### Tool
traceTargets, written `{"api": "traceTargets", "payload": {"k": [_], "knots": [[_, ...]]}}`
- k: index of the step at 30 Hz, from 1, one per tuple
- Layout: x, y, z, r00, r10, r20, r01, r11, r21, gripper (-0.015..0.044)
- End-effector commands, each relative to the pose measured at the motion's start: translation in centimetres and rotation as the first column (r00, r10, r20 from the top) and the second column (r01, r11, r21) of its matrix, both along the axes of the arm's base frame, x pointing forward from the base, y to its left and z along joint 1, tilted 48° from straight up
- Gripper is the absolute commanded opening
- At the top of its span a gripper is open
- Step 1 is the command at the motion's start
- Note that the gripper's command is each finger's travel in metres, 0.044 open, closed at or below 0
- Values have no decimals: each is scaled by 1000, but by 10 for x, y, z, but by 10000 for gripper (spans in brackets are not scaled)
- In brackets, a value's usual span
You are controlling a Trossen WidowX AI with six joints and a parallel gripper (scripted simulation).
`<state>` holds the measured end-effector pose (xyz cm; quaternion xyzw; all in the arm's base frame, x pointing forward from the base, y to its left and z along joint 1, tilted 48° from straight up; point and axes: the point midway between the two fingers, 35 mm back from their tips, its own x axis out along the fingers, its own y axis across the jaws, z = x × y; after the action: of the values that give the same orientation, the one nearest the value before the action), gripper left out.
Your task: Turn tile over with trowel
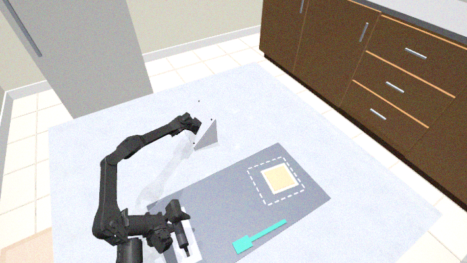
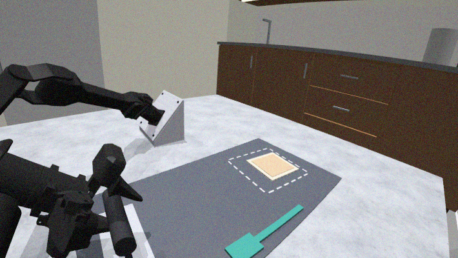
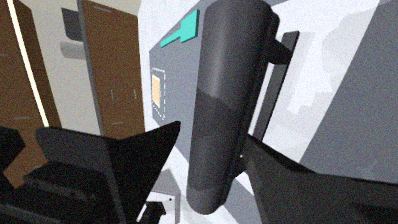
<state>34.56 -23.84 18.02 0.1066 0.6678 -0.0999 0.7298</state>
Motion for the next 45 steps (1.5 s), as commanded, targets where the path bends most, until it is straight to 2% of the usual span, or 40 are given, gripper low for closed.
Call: {"api": "traceTargets", "payload": {"k": [1,5,8,45], "knots": [[-5,21,10,1000,-2,-1,2,1000,2,300],[-25,79,33,1000,-2,-3,2,1000,6,300],[-36,99,39,1000,-2,-3,2,1000,7,300],[-36,99,39,1000,-2,-3,2,1000,7,300]]}}
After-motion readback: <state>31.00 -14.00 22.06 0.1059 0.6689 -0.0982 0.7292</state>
